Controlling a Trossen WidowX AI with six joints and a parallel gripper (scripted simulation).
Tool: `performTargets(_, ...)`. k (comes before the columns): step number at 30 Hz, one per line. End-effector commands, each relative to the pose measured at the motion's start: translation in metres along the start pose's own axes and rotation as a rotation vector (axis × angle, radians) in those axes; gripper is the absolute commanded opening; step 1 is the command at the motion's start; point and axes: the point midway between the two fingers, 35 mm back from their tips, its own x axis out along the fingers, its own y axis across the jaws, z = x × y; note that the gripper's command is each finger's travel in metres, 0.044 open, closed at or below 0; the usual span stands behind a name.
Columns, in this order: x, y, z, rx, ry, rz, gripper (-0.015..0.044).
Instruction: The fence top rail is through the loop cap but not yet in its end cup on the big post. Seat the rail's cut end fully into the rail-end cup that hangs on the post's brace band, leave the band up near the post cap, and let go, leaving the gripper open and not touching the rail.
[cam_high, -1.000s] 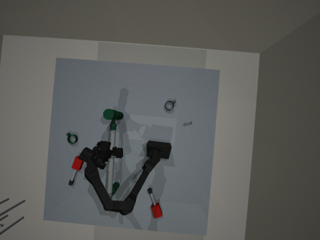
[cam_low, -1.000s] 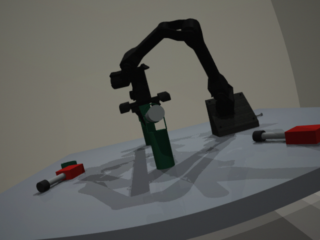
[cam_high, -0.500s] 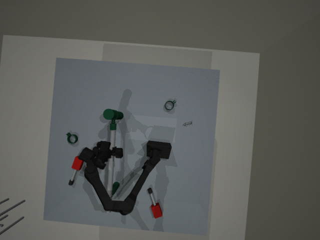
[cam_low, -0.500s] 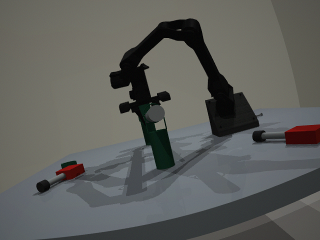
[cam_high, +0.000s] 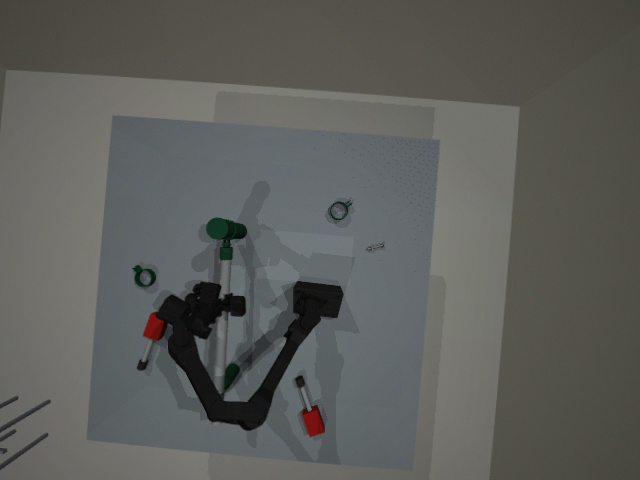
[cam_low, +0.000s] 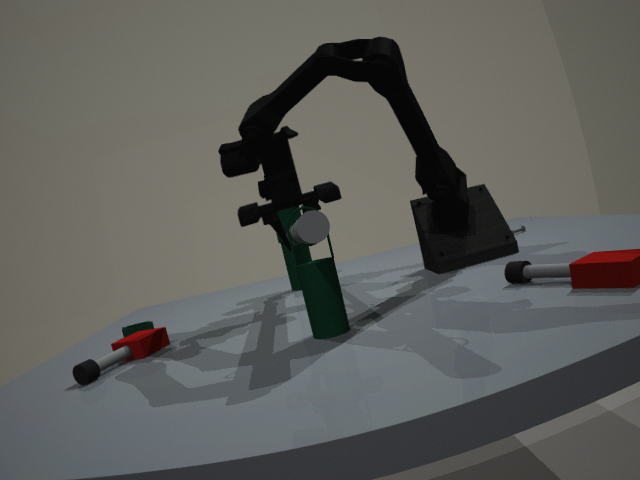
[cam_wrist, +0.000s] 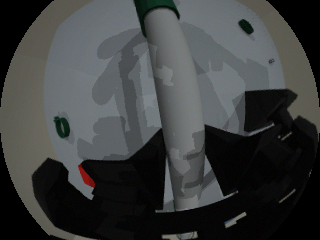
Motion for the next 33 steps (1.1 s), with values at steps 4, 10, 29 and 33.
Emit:
performTargets(4, -0.0036, 0.0001, 0.0053, 0.001, -0.012, 0.006, 0.0)
performTargets(10, -0.0039, 0.0001, 0.0061, 0.001, -0.013, 0.006, 0.0)
performTargets(29, -0.0009, -0.0003, 0.0019, 0.0, 0.001, -0.004, 0.0)
performTargets(33, -0.0008, -0.0003, 0.002, 0.0, 0.001, -0.004, 0.0)
